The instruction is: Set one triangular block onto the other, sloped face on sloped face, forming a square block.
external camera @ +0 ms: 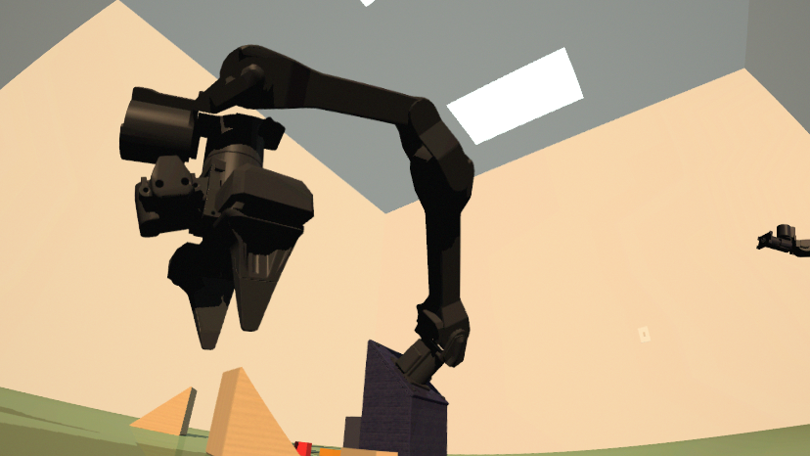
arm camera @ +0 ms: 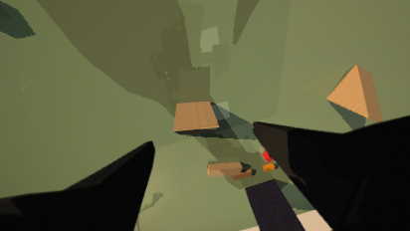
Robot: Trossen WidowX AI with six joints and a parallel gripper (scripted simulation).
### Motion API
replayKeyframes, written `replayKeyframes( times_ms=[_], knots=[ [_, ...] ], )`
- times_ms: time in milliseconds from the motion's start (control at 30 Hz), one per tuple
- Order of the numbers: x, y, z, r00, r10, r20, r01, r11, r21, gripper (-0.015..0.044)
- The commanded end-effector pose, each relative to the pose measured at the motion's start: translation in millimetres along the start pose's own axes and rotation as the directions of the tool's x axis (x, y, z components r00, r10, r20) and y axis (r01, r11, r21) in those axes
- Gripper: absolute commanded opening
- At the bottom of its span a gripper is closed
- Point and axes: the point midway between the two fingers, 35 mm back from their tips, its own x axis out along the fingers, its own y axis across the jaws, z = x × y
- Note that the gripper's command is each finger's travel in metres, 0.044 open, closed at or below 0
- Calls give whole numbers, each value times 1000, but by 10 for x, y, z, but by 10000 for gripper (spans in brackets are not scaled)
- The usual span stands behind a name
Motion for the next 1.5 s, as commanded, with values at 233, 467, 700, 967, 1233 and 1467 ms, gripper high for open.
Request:
replayKeyframes(
  times_ms=[233,467,700,967,1233,1467],
  knots=[
    [206,18,-8,1000,5,-23,-4,1000,25,440],
    [320,32,-14,999,4,-34,-3,999,36,440],
    [434,46,-23,999,4,-46,-2,999,48,440],
    [565,60,-39,998,4,-60,0,998,61,440],
    [694,73,-60,997,4,-74,2,997,74,440],
    [796,82,-80,996,3,-85,4,996,84,440]
  ],
)
